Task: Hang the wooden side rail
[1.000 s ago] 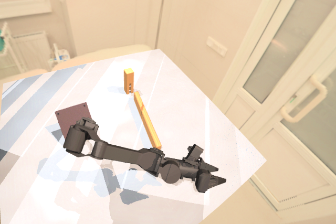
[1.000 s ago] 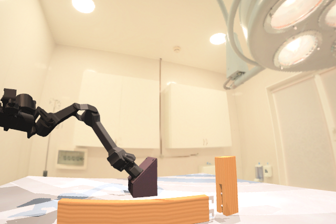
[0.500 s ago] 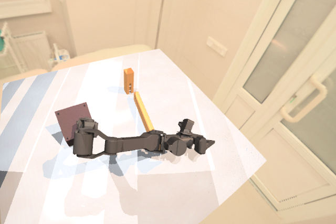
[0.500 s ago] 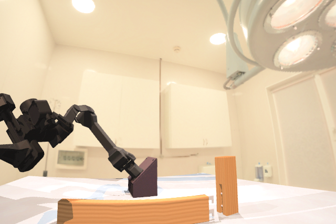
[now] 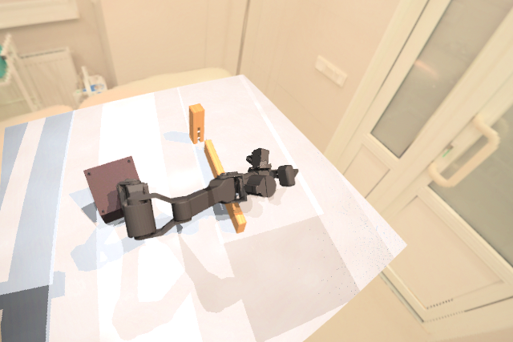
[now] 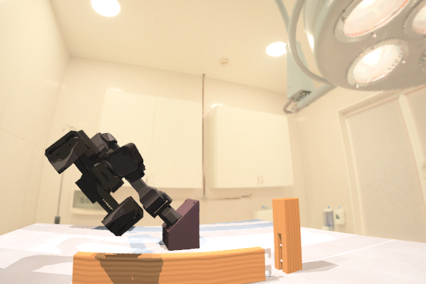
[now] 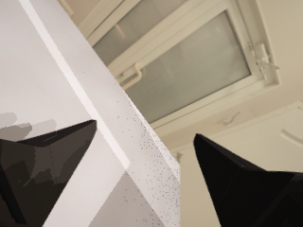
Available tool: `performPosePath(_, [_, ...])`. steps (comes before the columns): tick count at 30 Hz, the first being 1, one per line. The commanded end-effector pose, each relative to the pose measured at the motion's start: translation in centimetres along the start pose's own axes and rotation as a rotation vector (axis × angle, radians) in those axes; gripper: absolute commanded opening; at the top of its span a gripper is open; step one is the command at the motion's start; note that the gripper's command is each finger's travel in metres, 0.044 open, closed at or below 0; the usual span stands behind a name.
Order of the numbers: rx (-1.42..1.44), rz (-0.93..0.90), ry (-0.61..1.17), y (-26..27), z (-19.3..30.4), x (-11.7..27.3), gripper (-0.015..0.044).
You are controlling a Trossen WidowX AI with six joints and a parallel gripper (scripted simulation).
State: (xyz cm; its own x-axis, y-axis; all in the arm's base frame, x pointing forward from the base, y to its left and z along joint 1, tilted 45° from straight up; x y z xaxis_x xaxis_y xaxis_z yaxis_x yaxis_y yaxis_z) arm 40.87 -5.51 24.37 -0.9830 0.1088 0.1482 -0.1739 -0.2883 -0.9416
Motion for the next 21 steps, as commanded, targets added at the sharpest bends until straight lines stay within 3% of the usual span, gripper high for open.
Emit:
performPosePath(1, [0.040,-0.077,-0.072,2.5,-3.2,0.0,0.0440])
performPosePath(11, [0.174,-0.257,-0.279,8.5,-11.4,1.8,0.0440])
performPosePath(21, [0.360,-0.425,-0.496,14.7,-18.3,6.2,0.0440])
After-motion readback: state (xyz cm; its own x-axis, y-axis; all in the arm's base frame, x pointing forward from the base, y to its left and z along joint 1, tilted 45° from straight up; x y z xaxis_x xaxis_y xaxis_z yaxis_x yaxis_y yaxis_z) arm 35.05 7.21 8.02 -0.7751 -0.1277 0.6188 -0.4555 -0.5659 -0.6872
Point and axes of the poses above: the point midway between the two fingers, 35 mm back from their tips, its own x axis back along the fingers, its own y axis across the jaws, z = x × y, the point moved 4 cm from there along x, back along the fingers, and after that the axes turned 15 degrees about x, right-handed, at the moved point
